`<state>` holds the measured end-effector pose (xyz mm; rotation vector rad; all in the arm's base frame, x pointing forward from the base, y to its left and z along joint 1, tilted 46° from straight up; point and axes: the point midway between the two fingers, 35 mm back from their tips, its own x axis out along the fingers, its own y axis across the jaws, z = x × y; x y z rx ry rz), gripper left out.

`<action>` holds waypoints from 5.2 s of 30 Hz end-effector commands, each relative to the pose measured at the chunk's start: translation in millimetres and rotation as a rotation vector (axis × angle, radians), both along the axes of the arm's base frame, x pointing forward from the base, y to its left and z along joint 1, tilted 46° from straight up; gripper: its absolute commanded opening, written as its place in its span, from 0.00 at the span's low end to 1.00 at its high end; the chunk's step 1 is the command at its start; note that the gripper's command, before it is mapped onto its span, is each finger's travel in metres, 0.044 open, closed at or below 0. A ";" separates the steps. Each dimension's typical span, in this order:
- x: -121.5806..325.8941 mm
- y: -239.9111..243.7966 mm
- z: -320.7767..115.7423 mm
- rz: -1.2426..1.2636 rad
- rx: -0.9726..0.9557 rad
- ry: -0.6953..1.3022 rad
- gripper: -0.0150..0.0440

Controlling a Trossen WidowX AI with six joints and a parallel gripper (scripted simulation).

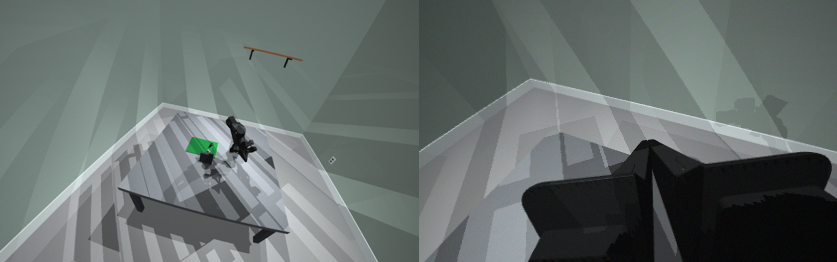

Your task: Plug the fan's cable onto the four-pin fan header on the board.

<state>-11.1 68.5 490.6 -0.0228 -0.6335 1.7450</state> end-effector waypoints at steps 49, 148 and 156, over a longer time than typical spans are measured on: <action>251.2 143.8 -136.2 -0.946 -0.864 -0.583 1.00; 276.0 -73.3 -525.0 -0.544 -1.359 0.655 1.00; 277.9 -75.1 -524.1 -0.548 -1.362 0.646 0.72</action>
